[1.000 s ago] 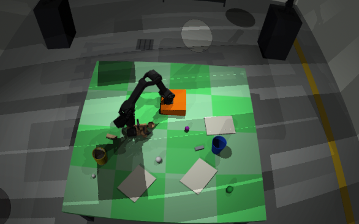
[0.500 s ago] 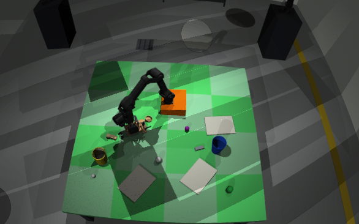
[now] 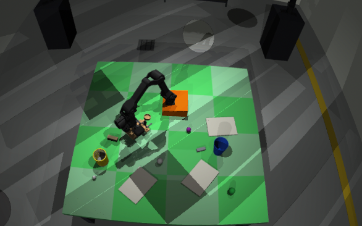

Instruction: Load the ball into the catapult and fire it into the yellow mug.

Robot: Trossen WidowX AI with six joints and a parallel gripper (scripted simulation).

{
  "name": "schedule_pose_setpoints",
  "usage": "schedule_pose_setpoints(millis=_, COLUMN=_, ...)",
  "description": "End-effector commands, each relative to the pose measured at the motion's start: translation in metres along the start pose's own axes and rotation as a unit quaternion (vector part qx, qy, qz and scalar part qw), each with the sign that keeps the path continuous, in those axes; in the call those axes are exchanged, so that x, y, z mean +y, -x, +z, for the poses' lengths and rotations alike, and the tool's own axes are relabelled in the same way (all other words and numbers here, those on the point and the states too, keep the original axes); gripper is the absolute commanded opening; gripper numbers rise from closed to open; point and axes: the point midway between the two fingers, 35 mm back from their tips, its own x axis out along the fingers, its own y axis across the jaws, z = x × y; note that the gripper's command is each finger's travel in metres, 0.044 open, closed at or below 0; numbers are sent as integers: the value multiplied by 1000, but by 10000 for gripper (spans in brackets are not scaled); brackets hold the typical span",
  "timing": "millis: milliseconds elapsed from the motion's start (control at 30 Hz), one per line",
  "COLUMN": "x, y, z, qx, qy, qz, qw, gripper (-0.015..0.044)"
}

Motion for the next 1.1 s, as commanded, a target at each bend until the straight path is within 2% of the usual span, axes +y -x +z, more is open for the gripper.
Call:
schedule_pose_setpoints(millis=0, x=0, y=3, z=4, qx=-6, qy=5, qz=1, qw=1000, gripper=0)
schedule_pose_setpoints(millis=1067, x=2, y=-42, z=6, qx=-6, qy=3, qz=0, qw=1000, gripper=0)
